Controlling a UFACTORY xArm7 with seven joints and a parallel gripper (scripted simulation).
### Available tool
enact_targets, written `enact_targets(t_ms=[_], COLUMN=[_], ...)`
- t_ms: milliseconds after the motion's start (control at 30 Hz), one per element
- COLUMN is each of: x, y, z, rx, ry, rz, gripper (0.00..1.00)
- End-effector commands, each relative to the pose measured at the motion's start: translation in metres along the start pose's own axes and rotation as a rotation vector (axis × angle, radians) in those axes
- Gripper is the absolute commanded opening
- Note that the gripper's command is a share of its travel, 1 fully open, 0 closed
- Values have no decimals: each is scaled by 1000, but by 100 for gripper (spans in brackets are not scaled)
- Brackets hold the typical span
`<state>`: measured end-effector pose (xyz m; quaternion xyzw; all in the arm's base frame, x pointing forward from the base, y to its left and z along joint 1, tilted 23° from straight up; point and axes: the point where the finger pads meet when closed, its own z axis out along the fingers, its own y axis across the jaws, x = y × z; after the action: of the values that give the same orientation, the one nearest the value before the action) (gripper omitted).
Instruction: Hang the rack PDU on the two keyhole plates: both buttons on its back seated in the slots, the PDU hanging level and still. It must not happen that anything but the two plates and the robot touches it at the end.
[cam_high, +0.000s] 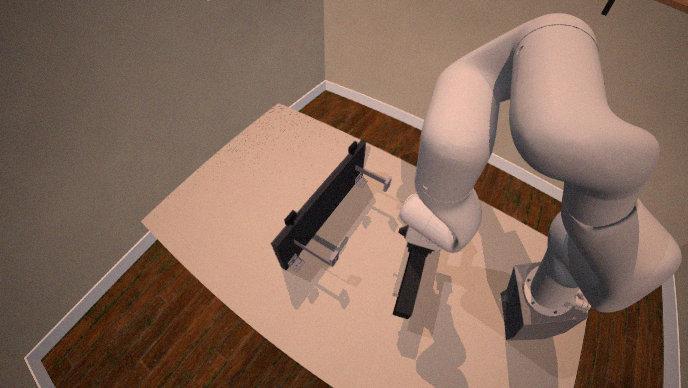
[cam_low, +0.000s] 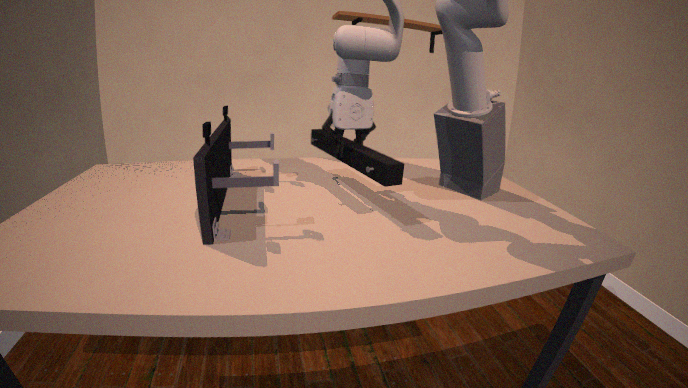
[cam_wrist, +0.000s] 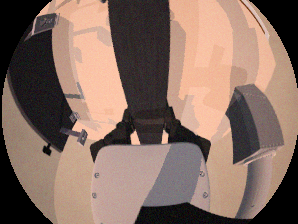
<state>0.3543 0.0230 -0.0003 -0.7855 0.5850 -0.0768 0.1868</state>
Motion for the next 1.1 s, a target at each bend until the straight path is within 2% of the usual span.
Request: enact_targets(t_ms=[0,667,967,1067], x=[2,2,3,6], y=[-1,-1,-5,-21], z=[-1,-1,-1,-1], rx=[1,1,2,2], ry=[4,4,4,3], rz=[3,21,213,233], gripper=[0,0,0,0])
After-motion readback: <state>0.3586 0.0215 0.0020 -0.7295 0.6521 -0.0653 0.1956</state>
